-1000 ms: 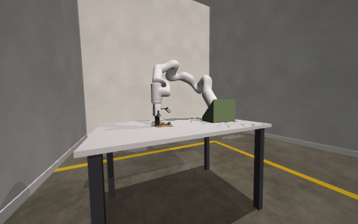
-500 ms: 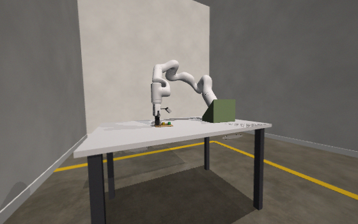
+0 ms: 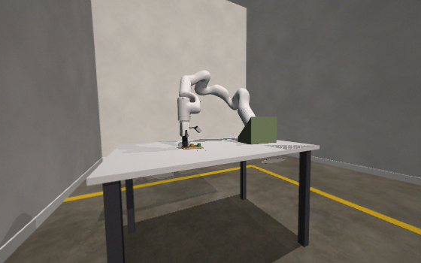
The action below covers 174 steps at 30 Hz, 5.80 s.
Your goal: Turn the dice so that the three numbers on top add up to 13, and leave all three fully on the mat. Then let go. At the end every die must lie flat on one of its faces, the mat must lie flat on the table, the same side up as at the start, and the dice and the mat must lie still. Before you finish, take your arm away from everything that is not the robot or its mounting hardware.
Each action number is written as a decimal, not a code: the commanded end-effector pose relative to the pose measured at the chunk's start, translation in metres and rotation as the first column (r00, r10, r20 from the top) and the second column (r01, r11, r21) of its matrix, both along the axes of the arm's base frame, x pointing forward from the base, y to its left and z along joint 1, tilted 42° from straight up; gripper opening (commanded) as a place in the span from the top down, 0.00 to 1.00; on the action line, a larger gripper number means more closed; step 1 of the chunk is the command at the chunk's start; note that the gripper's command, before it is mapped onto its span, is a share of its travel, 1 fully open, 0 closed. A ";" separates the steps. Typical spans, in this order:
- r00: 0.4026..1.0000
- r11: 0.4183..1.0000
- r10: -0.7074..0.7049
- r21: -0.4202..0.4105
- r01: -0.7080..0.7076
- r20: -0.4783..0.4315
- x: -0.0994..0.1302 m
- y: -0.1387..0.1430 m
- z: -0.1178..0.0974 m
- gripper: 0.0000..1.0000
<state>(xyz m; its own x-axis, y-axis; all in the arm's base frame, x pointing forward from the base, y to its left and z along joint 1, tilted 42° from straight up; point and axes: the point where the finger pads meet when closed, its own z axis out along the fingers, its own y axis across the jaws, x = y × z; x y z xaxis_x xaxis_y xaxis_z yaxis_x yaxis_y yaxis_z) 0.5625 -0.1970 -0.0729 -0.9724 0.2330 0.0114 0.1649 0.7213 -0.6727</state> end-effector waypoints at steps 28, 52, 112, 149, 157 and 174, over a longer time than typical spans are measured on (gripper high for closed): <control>1.000 1.000 0.001 0.000 -0.001 0.002 0.000 -0.002 -0.002 0.85; 1.000 1.000 0.001 0.000 -0.001 0.002 0.000 -0.002 -0.002 0.85; 1.000 1.000 0.001 0.000 -0.001 0.002 0.015 0.057 0.065 0.00; 1.000 1.000 0.001 0.000 -0.001 0.002 0.023 0.090 0.102 0.00; 1.000 1.000 0.001 0.000 -0.001 0.002 0.027 0.106 0.120 0.00; 1.000 1.000 0.001 0.000 -0.001 0.002 0.029 0.111 0.126 0.00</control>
